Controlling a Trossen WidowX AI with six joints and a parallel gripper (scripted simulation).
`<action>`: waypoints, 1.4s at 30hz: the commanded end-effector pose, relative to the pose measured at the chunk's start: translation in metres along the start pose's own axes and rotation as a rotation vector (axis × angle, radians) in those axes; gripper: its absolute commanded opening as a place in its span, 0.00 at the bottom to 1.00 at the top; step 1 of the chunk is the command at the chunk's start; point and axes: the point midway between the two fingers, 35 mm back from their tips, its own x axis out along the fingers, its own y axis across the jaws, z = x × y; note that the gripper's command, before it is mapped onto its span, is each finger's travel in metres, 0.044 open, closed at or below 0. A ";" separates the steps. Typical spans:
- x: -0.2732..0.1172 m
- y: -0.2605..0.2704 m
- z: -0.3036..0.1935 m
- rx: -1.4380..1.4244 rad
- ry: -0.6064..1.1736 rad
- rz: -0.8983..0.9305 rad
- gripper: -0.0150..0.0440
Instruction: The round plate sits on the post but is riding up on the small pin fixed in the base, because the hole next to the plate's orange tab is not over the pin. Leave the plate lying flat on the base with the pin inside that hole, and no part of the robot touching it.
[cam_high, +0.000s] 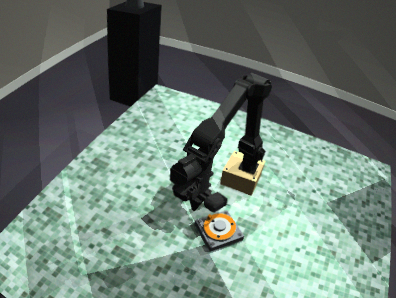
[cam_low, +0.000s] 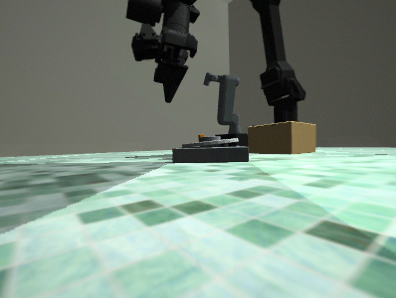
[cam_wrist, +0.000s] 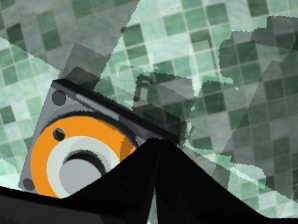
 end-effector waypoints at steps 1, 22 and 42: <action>0.022 0.011 -0.053 -0.353 0.145 -0.043 0.25; 0.072 0.011 -0.055 -0.375 0.154 -0.045 0.25; 0.070 0.006 -0.078 -0.375 0.156 -0.045 0.25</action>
